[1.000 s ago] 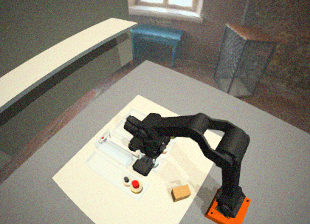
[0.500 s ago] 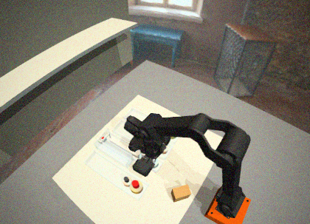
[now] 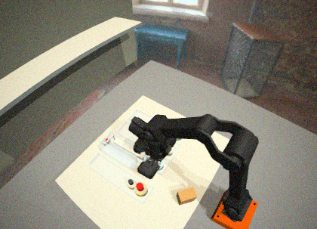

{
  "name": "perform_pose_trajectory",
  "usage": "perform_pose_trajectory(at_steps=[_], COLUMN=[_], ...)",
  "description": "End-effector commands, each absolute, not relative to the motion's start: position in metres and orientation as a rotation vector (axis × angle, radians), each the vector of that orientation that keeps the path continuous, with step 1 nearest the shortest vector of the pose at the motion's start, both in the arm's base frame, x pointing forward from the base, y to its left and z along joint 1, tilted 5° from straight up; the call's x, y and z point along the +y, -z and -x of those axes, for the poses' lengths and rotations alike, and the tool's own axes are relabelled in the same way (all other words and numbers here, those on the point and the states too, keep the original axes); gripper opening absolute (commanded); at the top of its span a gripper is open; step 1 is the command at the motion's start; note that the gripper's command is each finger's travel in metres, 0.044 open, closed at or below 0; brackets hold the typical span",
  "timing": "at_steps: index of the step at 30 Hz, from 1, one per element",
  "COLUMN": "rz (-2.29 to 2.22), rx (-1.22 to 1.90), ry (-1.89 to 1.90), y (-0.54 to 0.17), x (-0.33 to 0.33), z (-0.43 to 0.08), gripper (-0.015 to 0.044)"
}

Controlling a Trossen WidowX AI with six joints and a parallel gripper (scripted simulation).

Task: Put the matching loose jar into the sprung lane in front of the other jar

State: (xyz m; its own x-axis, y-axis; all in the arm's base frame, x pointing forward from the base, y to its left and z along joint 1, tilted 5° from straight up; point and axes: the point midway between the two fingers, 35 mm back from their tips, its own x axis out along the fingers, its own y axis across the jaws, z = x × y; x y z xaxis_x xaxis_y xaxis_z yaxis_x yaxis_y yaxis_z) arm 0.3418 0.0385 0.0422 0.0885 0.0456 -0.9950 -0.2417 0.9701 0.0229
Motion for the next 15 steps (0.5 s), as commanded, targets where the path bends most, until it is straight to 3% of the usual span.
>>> perform_pose_trajectory(at_steps=[1, 15], rz=[0.157, 0.157], rx=[1.461, 1.462], ry=[-0.216, -0.216], y=[-0.0422, -0.0419], x=[0.0388, 0.0383], z=[-0.3422, -0.3400], gripper=[0.0000, 0.0000])
